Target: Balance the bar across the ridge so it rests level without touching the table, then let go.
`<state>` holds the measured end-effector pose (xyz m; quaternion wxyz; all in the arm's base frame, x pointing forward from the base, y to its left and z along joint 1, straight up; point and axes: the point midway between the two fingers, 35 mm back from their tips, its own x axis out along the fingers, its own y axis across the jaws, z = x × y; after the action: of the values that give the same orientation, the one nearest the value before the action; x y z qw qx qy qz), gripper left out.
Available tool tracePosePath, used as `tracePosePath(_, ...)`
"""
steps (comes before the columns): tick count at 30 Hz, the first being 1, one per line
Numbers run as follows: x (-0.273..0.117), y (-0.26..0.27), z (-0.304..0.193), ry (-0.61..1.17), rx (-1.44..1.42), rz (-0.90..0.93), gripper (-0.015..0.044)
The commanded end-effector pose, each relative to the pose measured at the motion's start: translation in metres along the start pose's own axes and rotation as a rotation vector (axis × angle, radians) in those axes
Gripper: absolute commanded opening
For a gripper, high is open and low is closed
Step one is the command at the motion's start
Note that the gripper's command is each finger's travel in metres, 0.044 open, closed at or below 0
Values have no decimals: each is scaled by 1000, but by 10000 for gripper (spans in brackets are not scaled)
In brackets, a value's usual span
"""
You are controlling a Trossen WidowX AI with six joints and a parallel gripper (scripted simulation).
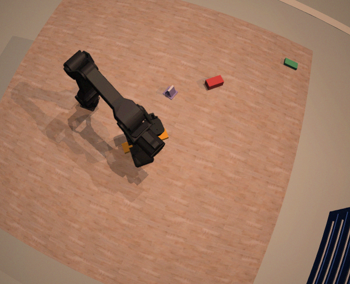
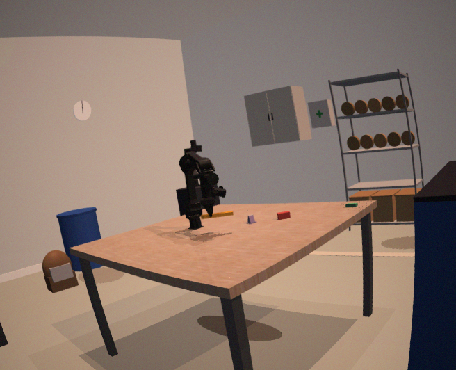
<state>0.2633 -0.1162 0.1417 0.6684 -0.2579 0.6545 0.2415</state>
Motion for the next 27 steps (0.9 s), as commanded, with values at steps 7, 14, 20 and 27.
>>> tracePosePath(7, -1, 17, 34, -7, 160, 2, 0)
tracePosePath(14, -2, 32, 57, -9, 271, 5, 0)
tracePosePath(20, -2, 47, 76, -11, 365, 7, 0)
tracePosePath(27, -3, 66, 95, -12, 472, 10, 0)
